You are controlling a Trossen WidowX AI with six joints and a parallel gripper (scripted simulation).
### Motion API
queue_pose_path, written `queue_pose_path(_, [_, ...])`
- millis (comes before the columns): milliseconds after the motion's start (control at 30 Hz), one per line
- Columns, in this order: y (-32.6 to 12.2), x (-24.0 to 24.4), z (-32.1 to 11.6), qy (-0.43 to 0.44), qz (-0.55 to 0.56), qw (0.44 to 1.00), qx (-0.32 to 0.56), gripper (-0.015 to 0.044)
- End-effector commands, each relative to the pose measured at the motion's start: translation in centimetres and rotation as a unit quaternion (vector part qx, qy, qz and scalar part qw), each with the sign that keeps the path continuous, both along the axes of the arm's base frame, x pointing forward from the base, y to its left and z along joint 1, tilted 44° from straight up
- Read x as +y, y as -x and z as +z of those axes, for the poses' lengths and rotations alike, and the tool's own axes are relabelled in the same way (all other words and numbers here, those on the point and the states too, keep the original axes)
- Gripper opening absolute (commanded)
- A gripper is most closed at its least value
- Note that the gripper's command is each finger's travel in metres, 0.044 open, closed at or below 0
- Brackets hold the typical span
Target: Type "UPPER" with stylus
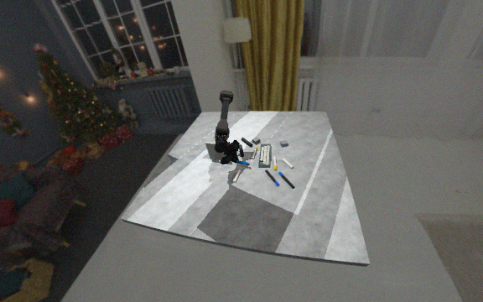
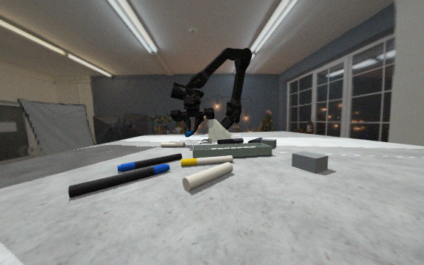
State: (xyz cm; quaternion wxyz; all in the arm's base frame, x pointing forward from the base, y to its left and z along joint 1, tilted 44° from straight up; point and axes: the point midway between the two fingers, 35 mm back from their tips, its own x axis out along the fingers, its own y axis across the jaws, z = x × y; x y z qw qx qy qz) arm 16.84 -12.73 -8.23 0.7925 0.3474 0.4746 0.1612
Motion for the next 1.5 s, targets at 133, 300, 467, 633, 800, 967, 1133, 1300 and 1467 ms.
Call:
queue_pose_path(133, [0.2, 0.1, -0.1, 0.019, 0.019, 0.998, -0.052, 0.0000])
queue_pose_path(300, [0.2, 0.3, -0.3, 0.019, 0.019, 0.998, -0.052, 0.0000])
queue_pose_path(467, [0.1, 0.8, -0.9, 0.019, 0.019, 0.998, -0.052, 0.0000])
queue_pose_path(633, [0.0, 1.3, -1.5, 0.019, 0.019, 0.998, -0.052, 0.0000])
queue_pose_path(800, [0.0, 1.9, -2.1, 0.019, 0.019, 0.998, -0.052, 0.0000])
queue_pose_path(967, [-0.1, 2.5, -2.7, 0.019, 0.019, 0.998, -0.052, 0.0000])
queue_pose_path(1133, [-0.1, 3.0, -3.2, 0.018, 0.019, 0.998, -0.052, 0.0000])
queue_pose_path(1300, [-0.1, 3.5, -3.6, 0.018, 0.019, 0.998, -0.052, 0.0000])
queue_pose_path(1467, [-0.1, 3.6, -3.7, 0.018, 0.019, 0.998, -0.052, 0.0000])
